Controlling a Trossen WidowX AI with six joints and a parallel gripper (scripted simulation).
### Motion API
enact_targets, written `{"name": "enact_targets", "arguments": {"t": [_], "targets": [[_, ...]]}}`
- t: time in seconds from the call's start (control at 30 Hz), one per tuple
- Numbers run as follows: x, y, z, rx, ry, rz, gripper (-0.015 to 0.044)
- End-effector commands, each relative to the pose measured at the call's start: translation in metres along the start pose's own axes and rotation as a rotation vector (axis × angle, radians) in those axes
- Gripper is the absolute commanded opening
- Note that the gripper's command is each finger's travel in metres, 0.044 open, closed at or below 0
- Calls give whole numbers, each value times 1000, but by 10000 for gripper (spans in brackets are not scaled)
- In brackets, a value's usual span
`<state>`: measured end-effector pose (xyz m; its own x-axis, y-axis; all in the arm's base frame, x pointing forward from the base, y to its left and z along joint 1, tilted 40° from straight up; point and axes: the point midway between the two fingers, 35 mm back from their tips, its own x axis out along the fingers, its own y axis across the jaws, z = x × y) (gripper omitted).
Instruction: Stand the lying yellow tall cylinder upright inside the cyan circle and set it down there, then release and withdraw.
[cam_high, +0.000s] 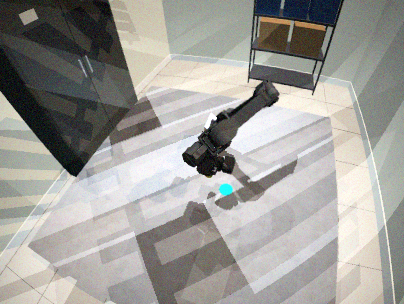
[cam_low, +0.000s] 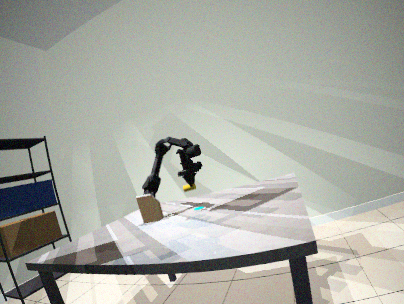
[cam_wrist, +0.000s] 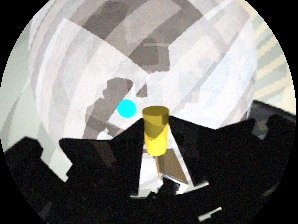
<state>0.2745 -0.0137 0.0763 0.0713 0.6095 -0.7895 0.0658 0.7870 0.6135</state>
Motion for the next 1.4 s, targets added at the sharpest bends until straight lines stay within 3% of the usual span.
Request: {"name": "enact_targets", "arguments": {"t": [0.0, 0.6, 1.37], "targets": [[-1, 16, -5, 87, -2, 9, 105], [-1, 67, -26, 395, 13, 35, 105], [11, 63, -34, 378, 7, -68, 105]]}}
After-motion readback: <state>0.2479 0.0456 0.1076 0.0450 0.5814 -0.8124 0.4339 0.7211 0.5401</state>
